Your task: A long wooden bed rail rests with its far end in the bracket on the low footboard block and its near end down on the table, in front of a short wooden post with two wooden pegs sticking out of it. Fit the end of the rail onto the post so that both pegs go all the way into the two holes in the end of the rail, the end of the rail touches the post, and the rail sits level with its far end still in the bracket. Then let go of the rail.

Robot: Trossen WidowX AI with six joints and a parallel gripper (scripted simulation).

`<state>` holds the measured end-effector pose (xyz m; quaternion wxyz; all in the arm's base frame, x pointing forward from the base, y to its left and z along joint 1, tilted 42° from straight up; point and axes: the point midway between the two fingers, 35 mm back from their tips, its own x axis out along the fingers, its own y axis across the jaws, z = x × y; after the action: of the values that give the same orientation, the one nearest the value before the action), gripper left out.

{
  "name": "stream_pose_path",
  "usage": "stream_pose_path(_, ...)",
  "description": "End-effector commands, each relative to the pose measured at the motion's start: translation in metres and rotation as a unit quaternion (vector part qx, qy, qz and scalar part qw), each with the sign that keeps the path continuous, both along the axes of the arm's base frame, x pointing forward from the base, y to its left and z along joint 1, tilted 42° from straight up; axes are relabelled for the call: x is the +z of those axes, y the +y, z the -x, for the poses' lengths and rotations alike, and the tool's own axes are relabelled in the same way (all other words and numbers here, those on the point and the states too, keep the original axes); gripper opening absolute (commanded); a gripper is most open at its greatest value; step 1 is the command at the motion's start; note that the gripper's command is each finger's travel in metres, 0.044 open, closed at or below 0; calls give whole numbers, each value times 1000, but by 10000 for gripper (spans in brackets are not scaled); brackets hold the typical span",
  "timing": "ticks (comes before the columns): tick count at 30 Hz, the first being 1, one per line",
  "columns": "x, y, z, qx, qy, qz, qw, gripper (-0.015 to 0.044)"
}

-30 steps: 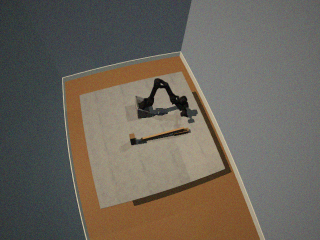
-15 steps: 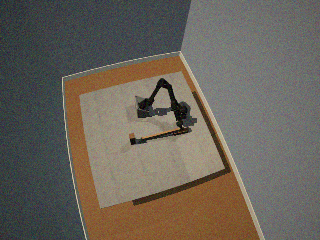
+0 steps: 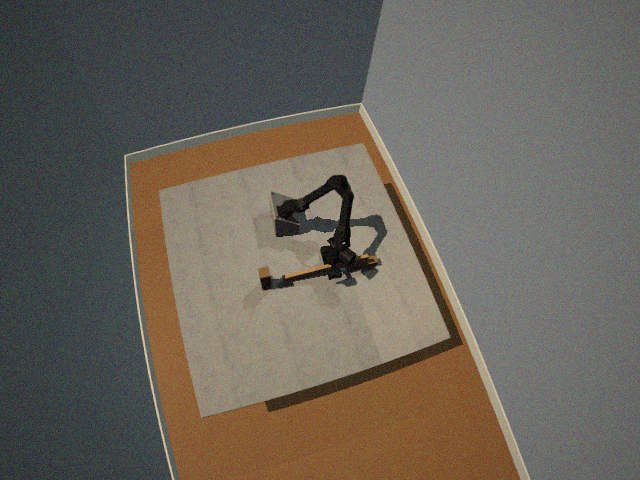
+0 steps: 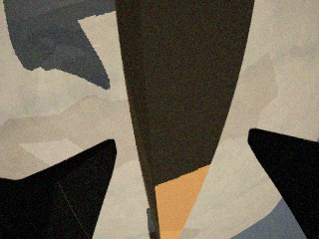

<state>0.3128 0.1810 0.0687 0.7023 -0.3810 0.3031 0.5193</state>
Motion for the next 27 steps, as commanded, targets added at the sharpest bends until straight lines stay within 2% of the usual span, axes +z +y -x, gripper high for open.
stream_pose_path(1,-37,-58,-6,52,57,2,997,440)
stream_pose_path(10,-76,-138,7,104,91,-83,987,440)
stream_pose_path(27,-84,-134,6,104,91,-86,987,440)
